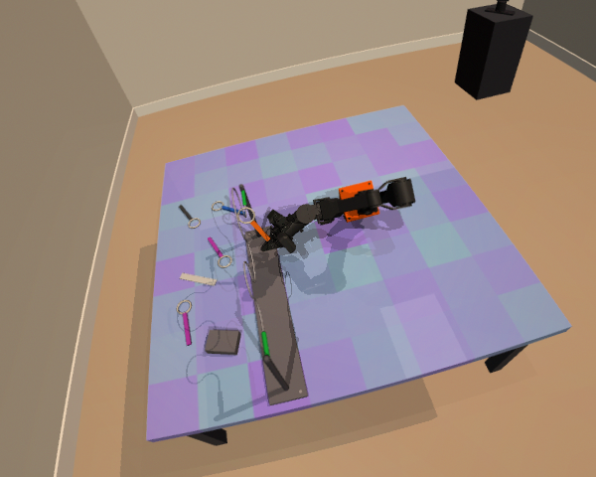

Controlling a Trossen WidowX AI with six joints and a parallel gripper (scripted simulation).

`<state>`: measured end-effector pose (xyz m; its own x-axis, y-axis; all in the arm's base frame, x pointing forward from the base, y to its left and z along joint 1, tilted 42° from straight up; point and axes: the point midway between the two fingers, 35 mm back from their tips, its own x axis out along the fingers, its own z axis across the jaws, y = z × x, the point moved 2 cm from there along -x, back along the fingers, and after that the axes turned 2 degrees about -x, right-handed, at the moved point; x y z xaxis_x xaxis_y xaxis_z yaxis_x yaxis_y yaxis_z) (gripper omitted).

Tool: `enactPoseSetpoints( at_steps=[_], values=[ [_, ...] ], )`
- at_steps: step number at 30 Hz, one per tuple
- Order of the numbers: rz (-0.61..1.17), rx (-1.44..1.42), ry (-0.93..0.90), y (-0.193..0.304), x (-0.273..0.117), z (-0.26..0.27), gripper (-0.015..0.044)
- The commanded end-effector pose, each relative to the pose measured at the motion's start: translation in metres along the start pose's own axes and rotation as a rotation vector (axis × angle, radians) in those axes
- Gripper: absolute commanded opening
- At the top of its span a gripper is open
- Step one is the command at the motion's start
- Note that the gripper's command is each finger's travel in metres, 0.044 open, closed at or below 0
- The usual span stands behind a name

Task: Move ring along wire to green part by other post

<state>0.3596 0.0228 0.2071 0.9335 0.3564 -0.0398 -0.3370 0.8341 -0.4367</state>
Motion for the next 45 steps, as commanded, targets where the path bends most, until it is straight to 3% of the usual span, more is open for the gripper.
enactPoseSetpoints(
  at_steps=[1,23,45],
  values=[
    [0.014,-0.044,0.031,0.002,-0.001,-0.012,-0.015],
    [0.052,-0.301,0.145,-0.007,-0.012,-0.06,-0.015],
    [0.057,-0.347,0.166,-0.016,-0.02,-0.085,-0.015]
  ],
)
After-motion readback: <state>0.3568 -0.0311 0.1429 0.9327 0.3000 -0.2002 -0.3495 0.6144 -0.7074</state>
